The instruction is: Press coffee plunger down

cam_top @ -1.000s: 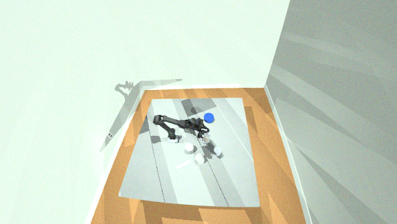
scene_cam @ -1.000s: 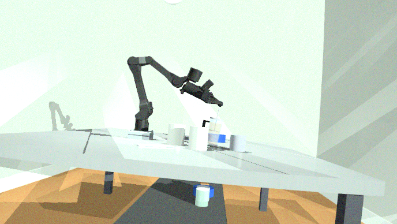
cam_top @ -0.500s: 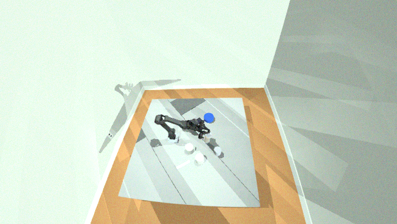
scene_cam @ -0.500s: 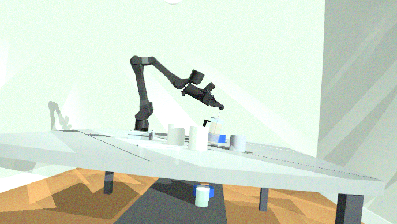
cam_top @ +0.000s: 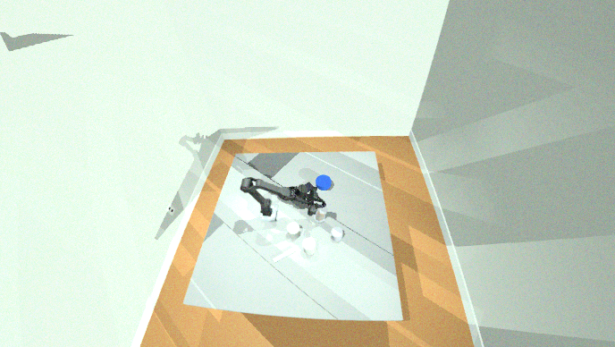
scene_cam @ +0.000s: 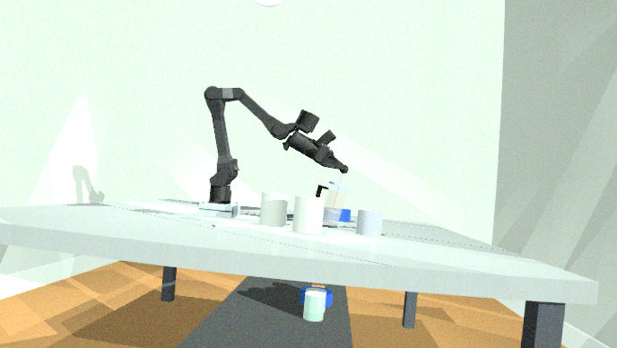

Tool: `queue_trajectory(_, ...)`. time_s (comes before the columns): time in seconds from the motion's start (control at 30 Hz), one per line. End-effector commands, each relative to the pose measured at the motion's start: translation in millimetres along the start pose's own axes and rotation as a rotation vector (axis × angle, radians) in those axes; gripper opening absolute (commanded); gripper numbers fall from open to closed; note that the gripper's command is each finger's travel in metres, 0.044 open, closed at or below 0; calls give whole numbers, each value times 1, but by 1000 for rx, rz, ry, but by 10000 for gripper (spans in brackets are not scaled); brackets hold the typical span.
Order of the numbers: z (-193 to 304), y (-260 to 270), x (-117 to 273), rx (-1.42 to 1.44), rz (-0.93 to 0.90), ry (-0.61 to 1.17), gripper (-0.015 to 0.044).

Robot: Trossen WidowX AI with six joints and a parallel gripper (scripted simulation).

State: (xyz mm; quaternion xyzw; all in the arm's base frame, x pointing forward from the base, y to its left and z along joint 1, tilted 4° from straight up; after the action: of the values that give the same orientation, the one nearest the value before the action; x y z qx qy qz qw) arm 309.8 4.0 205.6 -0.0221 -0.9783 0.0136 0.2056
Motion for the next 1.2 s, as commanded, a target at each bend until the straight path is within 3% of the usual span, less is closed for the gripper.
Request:
queue_trajectory(0.0, 17, 0, -7, 12, 2, 72, 117)
queue_trajectory(1.17, 12, 0, -12, 12, 2, 72, 117)
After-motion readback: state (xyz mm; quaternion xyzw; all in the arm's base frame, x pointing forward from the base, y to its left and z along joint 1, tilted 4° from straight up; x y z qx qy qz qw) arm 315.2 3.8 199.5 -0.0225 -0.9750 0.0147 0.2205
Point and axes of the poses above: the point midway between the two fingers, 35 mm back from their tips, its own x axis back along the fingers, its own y axis across the jaws, z = x × y, the point moved 8 cm from there along x, back along the fingers, and after that the axes turned 1 degree about -x, right-handed, at the moved point
